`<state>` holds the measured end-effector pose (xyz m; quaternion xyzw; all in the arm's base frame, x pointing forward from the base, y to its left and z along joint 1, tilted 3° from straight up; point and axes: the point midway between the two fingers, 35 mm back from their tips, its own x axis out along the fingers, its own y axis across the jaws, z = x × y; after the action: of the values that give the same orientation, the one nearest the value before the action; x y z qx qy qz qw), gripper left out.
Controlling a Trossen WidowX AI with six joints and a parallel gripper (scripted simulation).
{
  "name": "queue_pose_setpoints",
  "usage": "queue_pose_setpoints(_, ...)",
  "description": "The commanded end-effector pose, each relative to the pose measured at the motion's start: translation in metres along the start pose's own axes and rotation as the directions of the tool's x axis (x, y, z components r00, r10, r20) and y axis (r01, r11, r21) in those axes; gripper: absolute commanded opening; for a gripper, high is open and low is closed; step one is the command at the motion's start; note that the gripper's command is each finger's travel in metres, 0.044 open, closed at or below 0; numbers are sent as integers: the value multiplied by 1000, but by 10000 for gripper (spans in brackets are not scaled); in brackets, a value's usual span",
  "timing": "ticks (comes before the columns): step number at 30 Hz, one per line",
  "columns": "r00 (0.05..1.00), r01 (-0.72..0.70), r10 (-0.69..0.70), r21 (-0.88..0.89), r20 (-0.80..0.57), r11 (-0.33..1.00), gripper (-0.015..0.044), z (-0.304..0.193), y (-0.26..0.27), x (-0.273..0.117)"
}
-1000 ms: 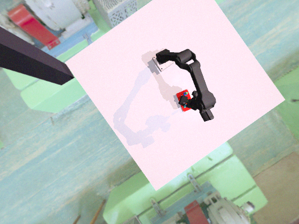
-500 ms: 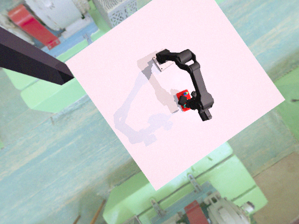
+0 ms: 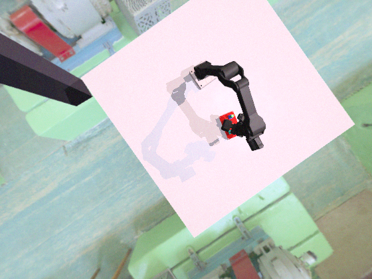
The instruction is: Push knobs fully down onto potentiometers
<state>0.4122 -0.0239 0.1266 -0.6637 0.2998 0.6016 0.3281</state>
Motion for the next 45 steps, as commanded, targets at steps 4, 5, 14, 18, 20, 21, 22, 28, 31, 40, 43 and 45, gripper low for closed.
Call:
queue_pose_setpoints(4,1000,-1,1,-5,-3,1000,0,-1,0,2)
queue_pose_setpoints(5,1000,-1,1,-5,-3,1000,0,-1,0,2)
queue_pose_setpoints(14,1000,-1,1,-5,-3,1000,0,-1,0,3)
queue_pose_setpoints(18,1000,-1,1,-5,-3,1000,0,-1,0,3)
queue_pose_setpoints(20,1000,-1,1,-5,-3,1000,0,-1,0,3)
queue_pose_setpoints(21,1000,-1,1,-5,-3,1000,0,-1,0,3)
queue_pose_setpoints(22,1000,-1,1,-5,-3,1000,0,-1,0,3)
queue_pose_setpoints(28,1000,-1,1,-5,-3,1000,0,-1,0,4)
queue_pose_setpoints(31,1000,-1,1,-5,-3,1000,0,-1,0,7)
queue_pose_setpoints(40,1000,-1,1,-5,-3,1000,0,-1,0,9)
queue_pose_setpoints(43,1000,-1,1,-5,-3,1000,0,-1,0,10)
queue_pose_setpoints(45,1000,-1,1,-5,-3,1000,0,-1,0,12)
